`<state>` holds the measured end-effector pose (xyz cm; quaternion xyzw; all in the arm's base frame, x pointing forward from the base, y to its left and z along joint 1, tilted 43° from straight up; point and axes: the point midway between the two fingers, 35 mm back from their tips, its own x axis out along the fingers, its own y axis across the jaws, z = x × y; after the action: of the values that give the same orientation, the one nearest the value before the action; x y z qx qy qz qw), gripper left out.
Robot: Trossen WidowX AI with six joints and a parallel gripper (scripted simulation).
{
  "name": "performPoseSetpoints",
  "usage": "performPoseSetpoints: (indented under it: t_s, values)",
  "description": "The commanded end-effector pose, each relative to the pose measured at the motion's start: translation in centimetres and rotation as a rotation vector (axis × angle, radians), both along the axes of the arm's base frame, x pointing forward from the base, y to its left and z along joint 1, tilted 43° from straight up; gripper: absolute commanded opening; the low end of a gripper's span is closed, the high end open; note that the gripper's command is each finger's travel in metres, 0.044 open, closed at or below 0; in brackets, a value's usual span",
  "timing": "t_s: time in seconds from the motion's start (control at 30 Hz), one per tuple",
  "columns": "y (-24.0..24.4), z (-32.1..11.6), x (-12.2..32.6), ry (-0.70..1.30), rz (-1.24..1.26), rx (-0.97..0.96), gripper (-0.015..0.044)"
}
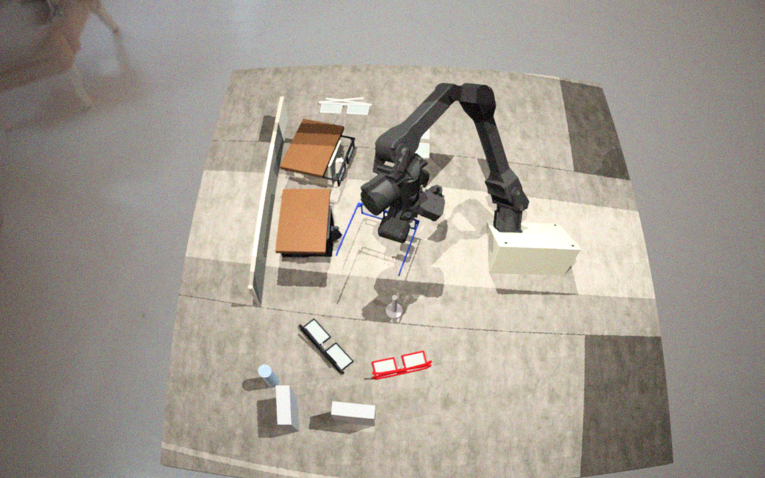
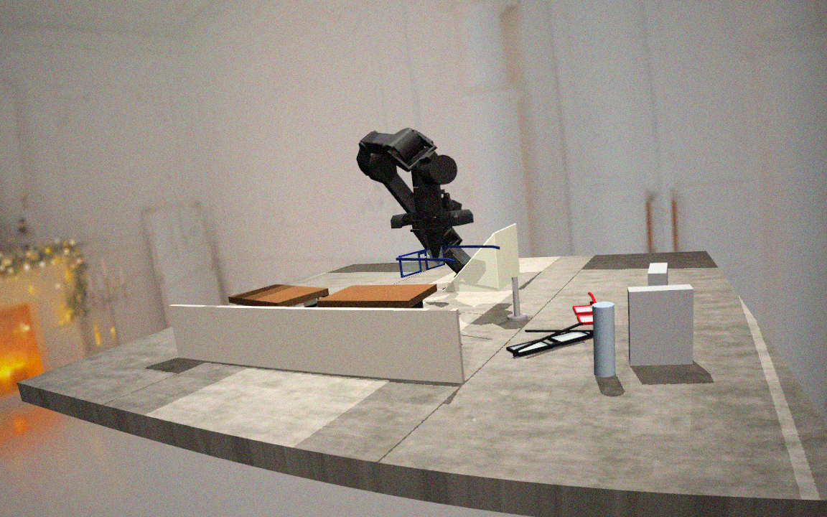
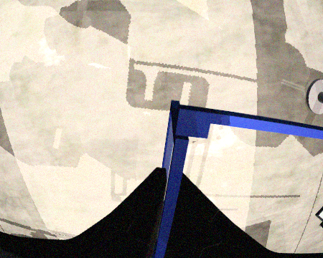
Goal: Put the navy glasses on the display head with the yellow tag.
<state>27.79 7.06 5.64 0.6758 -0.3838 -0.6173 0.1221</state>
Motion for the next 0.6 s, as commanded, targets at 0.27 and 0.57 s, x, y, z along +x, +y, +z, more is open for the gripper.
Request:
performPoseSetpoints:
  t_s: [0.27,0.57]
  values:
    - [-3.9,3.1,-0.9,0.108,0.121,-0.003,0.0]
    - [-4.3,2.7,-0.8,0.108,0.121,-0.002,0.0]
